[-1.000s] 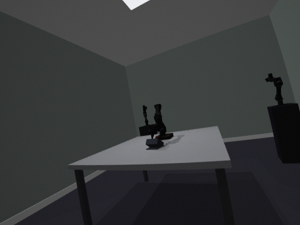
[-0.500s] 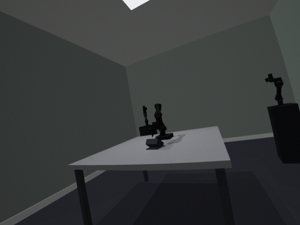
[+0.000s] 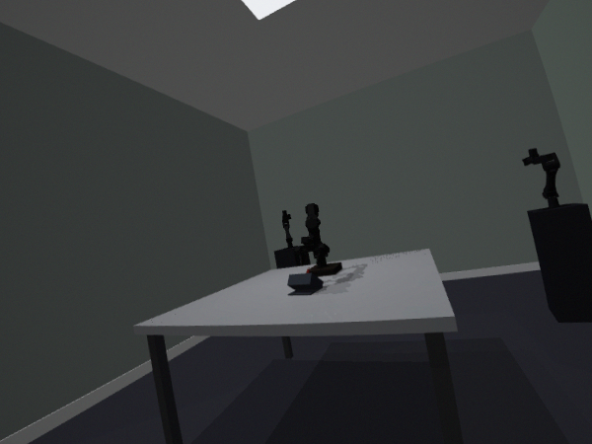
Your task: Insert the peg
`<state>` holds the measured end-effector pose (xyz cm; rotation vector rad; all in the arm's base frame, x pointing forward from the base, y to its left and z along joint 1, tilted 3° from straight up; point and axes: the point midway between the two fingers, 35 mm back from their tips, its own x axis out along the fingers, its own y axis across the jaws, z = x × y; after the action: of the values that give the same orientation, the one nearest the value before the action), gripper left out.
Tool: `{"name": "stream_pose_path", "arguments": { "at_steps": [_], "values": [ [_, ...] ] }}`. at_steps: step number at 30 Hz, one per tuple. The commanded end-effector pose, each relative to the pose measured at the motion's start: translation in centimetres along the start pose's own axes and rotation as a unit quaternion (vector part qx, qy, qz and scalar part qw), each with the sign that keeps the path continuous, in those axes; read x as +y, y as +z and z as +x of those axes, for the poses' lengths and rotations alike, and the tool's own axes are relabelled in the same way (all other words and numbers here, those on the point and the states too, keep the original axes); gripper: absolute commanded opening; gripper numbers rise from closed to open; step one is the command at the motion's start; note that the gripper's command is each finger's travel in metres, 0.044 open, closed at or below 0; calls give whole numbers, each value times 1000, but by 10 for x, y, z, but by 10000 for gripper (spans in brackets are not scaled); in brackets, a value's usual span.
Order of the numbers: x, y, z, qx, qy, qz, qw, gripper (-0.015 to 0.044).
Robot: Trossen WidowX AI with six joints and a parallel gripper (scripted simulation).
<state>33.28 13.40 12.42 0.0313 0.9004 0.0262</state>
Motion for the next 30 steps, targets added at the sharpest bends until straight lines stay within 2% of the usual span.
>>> {"name": "stream_pose_path", "arguments": {
  "at_steps": [1, 30],
  "values": [
    [0, 3, -11, -7, 1, 3, 1000, 440],
    [1, -3, -52, -4, 2, 2, 1000, 440]
  ]
}}
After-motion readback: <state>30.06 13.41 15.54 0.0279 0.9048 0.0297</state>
